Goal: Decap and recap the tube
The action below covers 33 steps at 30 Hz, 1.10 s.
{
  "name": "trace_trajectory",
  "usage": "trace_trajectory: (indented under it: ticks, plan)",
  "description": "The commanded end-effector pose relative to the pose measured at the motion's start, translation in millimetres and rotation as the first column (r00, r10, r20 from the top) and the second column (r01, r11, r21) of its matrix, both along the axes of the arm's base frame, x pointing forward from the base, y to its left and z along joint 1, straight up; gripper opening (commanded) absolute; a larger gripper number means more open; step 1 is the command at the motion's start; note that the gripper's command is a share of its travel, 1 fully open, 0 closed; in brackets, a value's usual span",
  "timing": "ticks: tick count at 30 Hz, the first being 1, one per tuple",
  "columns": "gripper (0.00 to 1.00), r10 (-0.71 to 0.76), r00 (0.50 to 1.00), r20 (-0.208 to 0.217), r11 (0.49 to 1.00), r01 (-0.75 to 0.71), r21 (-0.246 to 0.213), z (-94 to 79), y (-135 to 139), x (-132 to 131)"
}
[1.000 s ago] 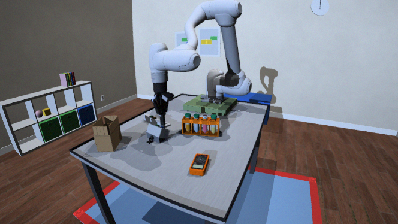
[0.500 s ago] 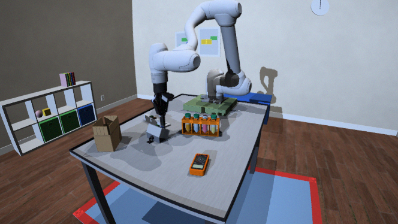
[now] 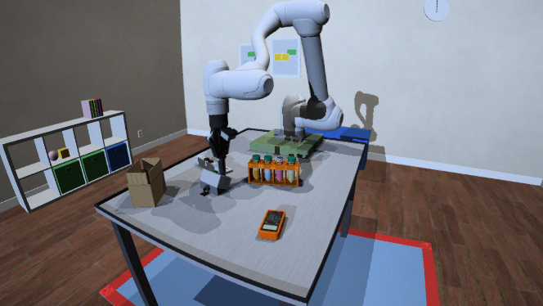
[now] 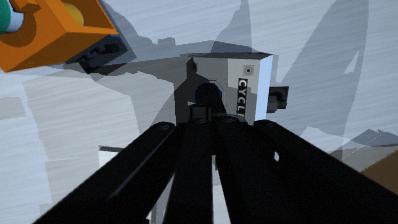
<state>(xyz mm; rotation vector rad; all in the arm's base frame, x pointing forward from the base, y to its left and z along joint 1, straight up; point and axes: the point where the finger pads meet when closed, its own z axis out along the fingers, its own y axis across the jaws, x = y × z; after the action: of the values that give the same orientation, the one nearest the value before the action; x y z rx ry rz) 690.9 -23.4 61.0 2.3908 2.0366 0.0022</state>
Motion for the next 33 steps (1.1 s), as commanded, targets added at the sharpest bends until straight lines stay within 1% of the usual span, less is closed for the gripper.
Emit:
trace_trajectory:
  ticks: [1,26,28,33]
  plan:
    - [0.10,0.000,1.000,-0.001,1.000,0.000,-0.002,-5.0,0.7,-1.0]
    - [0.10,0.000,1.000,-0.003,1.000,0.000,-0.002,-12.6,0.8,-1.8]
    - [0.10,0.000,1.000,0.000,1.000,0.000,-0.002,-0.2,0.6,-0.1]
    - [0.10,0.000,1.000,0.002,1.000,0.000,-0.002,15.8,0.5,1.1]
